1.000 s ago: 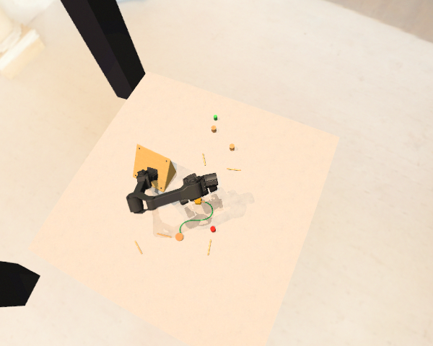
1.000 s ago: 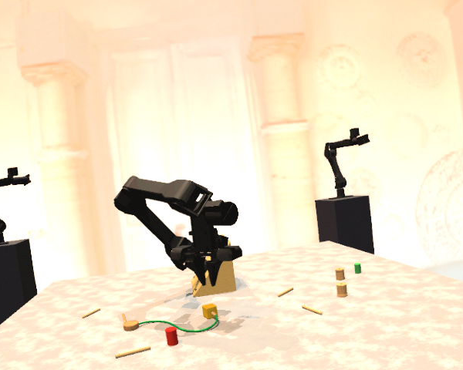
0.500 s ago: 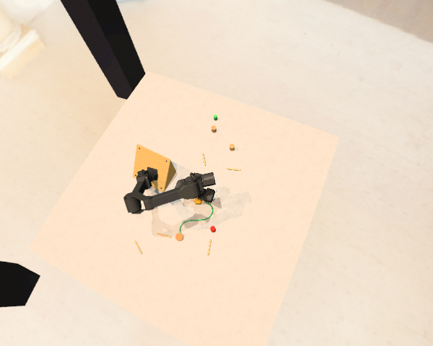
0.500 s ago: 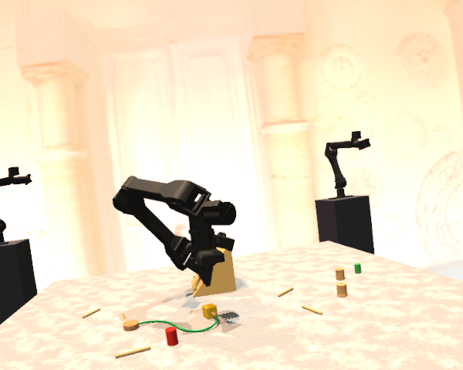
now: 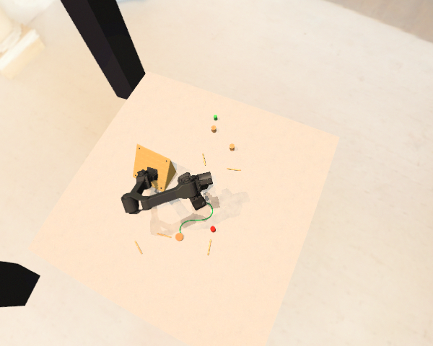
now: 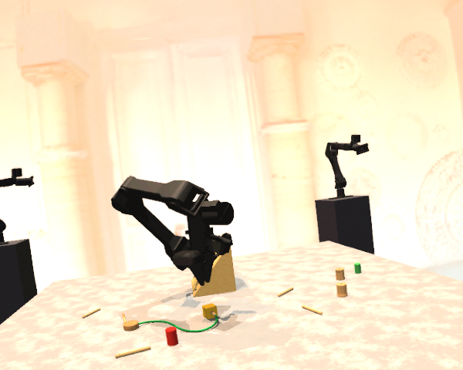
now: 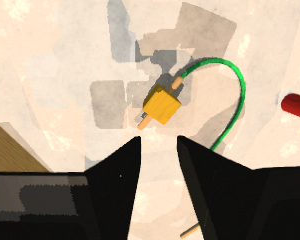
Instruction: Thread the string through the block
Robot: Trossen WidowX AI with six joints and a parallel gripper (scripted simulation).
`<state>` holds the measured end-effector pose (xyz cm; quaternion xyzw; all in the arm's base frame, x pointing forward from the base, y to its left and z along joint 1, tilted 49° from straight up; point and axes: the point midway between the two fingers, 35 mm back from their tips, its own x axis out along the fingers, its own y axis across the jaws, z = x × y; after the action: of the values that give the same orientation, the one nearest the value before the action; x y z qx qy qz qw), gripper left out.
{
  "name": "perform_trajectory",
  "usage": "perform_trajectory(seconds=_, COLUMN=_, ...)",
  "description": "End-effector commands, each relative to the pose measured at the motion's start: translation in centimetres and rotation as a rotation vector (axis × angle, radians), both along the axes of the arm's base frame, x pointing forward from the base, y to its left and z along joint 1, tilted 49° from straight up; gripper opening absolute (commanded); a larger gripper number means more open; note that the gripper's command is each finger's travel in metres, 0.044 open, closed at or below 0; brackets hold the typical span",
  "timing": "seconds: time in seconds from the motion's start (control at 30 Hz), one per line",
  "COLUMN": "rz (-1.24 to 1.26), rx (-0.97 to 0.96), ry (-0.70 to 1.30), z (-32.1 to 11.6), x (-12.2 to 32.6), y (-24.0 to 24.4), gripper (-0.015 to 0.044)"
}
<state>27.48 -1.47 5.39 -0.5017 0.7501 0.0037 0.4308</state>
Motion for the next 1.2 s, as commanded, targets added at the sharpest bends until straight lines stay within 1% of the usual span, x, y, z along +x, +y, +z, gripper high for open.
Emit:
perform_trajectory(seconds=0.0, rz=-0.445, rx=-0.067, ry=-0.512, z=0.4, x=-1.6, y=0.0, gripper=0.0124)
perform_trajectory(seconds=0.63, rz=-0.445, rx=-0.067, ry=-0.512, z=0.4, x=-1.6, y=0.0, gripper=0.0124)
perform_trajectory(seconds=1.17, rz=-0.445, rx=-0.063, ry=-0.512, z=-1.3, x=-1.7, y=-1.8, gripper=0.0124)
